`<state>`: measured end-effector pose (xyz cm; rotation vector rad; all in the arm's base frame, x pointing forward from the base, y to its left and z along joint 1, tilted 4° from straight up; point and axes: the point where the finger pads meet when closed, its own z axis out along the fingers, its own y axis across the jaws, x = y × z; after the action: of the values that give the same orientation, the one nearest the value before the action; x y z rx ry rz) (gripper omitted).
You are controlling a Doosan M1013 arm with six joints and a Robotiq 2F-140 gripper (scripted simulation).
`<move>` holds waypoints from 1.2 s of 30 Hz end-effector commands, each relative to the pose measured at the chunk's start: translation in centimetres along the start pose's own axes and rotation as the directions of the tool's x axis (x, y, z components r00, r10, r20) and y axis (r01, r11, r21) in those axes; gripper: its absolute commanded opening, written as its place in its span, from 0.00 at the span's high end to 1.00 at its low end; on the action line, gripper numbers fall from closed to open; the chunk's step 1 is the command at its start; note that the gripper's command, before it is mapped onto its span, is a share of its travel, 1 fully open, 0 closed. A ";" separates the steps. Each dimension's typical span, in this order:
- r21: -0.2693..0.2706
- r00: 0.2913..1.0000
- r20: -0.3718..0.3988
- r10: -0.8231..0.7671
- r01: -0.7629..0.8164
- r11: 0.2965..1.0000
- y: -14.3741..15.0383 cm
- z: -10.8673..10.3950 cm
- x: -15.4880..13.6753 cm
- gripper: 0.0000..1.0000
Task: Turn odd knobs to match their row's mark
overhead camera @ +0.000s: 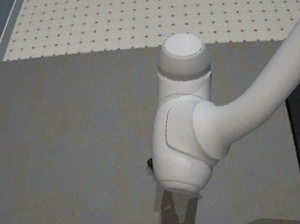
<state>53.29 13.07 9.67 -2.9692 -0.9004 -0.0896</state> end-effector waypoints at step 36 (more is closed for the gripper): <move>-0.003 0.320 -0.002 0.947 -0.947 0.320 -0.3 -0.9 4.7 0.00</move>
<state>56.62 15.62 10.74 -2.9617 0.8082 -0.0409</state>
